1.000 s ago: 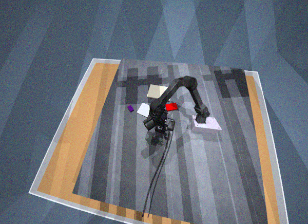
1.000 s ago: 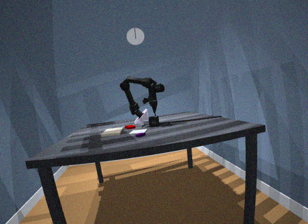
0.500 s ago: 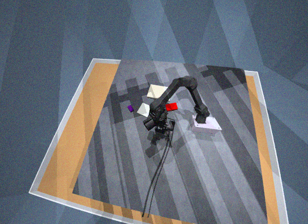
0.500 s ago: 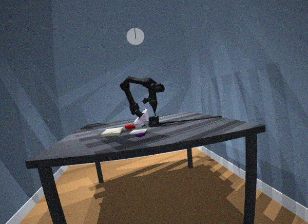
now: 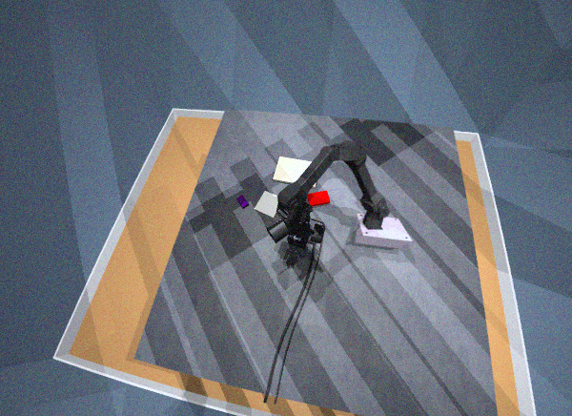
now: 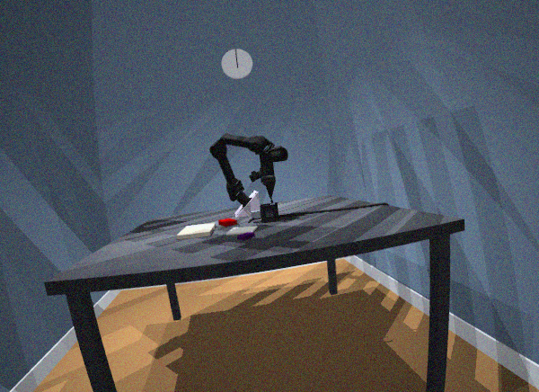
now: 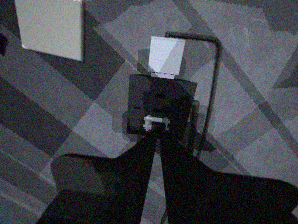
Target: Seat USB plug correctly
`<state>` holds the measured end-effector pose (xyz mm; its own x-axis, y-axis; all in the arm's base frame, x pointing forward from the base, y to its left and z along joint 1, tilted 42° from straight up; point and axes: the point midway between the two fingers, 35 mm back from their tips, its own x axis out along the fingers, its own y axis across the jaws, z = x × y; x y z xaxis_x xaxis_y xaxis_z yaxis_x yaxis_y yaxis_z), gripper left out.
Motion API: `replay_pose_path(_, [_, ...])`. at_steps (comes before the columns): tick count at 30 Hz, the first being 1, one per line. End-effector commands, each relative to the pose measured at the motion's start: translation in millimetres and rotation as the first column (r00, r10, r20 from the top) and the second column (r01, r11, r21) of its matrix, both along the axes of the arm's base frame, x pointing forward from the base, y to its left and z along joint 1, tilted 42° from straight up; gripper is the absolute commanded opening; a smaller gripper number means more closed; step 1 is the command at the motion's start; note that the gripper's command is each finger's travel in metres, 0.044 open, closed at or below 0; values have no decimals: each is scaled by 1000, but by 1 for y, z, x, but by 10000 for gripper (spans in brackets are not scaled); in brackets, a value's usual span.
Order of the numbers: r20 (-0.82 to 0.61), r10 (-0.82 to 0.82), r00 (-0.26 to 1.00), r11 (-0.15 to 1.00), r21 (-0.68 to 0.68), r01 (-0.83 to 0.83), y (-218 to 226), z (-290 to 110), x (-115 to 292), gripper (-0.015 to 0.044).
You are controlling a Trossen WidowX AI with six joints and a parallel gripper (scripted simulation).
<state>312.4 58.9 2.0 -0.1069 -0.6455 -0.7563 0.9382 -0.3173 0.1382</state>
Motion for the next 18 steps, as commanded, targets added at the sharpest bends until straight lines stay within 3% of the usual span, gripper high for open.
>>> replay_pose_path(1, [0, 0, 1000, 1000, 0, 0, 0, 0, 0, 0])
replay_pose_path(18, [0, 0, 1000, 1000, 0, 0, 7, 8, 1, 0])
